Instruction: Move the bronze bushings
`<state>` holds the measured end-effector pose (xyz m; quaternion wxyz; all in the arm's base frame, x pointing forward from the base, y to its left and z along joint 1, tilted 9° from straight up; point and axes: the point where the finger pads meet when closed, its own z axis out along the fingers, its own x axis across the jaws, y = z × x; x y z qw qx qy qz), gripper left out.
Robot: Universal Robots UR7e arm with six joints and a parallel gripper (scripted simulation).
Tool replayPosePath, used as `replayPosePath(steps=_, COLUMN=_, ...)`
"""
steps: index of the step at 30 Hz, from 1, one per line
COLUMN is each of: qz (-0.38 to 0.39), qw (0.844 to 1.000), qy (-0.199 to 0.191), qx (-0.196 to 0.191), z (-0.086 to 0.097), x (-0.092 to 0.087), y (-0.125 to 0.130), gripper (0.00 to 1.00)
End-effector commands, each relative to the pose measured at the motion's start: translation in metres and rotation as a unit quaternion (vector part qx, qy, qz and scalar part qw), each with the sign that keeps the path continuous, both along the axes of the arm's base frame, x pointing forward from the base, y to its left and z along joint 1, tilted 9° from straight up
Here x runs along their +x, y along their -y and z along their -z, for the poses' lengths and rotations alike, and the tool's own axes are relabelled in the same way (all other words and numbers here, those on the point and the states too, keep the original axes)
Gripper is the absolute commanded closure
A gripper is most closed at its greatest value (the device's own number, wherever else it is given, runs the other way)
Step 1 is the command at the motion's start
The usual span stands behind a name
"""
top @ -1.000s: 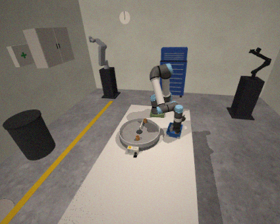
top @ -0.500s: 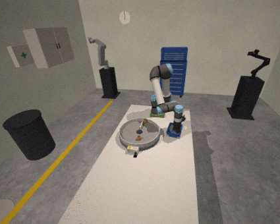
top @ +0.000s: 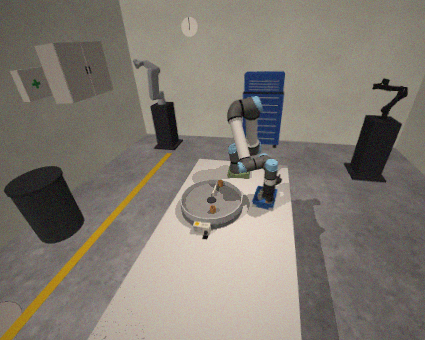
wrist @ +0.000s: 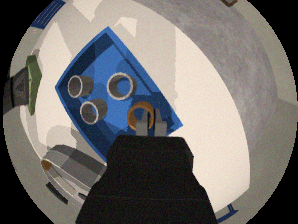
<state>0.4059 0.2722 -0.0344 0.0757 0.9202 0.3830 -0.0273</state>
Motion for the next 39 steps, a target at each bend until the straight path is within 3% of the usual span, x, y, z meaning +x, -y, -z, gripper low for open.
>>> replayPosePath(steps=1, qz=0.0, qw=1.0, qy=0.001, qx=0.0, z=-0.004, x=0.0, y=-0.001, gripper=1.0)
replayPosePath(steps=9, qz=0.0, qw=1.0, qy=0.001, qx=0.0, z=-0.018, x=0.0, y=-0.003, gripper=1.0)
replayPosePath(steps=21, qz=0.0, qw=1.0, qy=0.001, qx=0.0, z=-0.071, x=0.0, y=-0.012, gripper=1.0)
replayPosePath(steps=23, qz=0.0, qw=1.0, qy=0.001, qx=0.0, z=-0.071, x=0.0, y=-0.012, gripper=1.0)
replayPosePath(steps=31, qz=0.0, qw=1.0, qy=0.001, qx=0.0, z=-0.103, x=-0.001, y=-0.017, gripper=1.0)
replayPosePath(steps=39, qz=0.0, qw=1.0, qy=0.001, qx=0.0, z=-0.114, x=-0.001, y=-0.019, gripper=1.0)
